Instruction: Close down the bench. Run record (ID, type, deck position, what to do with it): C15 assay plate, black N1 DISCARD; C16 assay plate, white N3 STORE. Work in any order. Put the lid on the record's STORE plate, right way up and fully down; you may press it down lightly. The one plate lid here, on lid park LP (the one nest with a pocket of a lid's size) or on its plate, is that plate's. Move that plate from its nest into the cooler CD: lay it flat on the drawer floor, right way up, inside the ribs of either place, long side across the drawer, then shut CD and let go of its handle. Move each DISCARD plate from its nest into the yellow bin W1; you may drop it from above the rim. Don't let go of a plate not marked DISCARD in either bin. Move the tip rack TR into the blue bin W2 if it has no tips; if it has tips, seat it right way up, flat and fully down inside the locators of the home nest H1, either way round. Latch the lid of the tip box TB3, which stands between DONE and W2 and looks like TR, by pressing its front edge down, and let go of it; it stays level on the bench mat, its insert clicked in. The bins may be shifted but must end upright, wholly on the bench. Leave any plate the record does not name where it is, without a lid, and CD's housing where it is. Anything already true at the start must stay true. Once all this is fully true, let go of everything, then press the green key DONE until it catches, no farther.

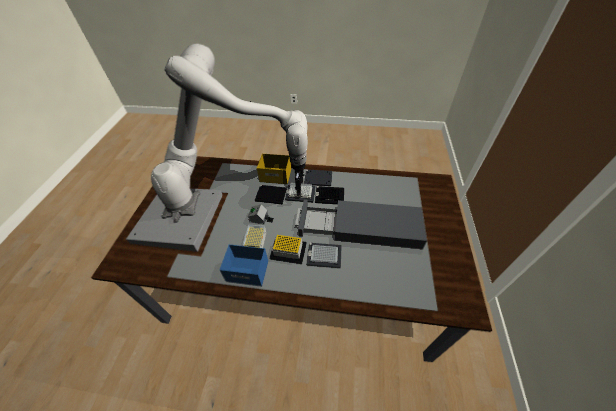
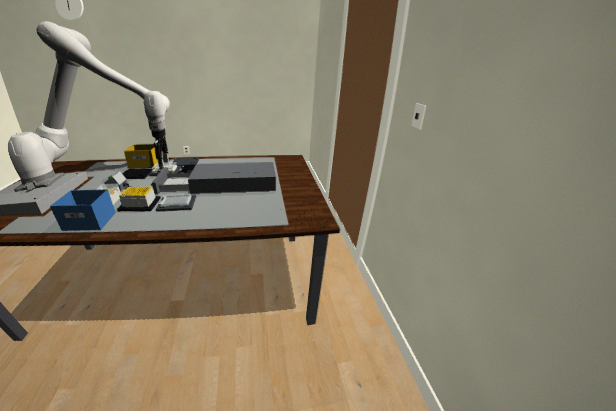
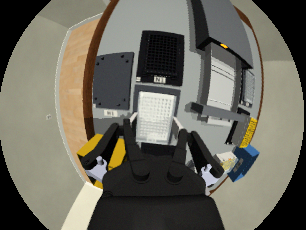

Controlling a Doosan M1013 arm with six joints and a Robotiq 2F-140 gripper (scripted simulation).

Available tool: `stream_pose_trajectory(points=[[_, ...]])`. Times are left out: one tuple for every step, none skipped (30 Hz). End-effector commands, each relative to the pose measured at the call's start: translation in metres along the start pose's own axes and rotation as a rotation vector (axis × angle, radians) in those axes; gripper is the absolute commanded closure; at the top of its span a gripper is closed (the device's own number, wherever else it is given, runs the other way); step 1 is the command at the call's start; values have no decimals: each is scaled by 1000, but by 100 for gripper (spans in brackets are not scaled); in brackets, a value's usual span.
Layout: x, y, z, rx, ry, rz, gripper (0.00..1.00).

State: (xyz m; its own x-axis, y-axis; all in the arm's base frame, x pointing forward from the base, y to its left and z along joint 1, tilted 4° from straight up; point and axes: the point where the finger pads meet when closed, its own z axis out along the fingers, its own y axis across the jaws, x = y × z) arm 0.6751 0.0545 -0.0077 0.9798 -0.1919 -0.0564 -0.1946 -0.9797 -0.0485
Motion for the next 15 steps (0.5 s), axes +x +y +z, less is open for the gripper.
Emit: stream_pose_trajectory(points=[[0,0,0,0,0,0,100],[0,0,1,0,0,0,100],[0,0,1,0,0,0,100],[0,0,1,0,0,0,100],[0,0,2,0,0,0,100],[0,0,2,0,0,0,100],[0,0,2,0,0,0,100],[0,0,3,0,0,0,100],[0,0,3,0,0,0,100],[0,0,3,0,0,0,100],[0,0,4,0,0,0,100],[0,0,4,0,0,0,100],[0,0,4,0,0,0,100],[0,0,5,0,0,0,100],[0,0,5,0,0,0,100]])
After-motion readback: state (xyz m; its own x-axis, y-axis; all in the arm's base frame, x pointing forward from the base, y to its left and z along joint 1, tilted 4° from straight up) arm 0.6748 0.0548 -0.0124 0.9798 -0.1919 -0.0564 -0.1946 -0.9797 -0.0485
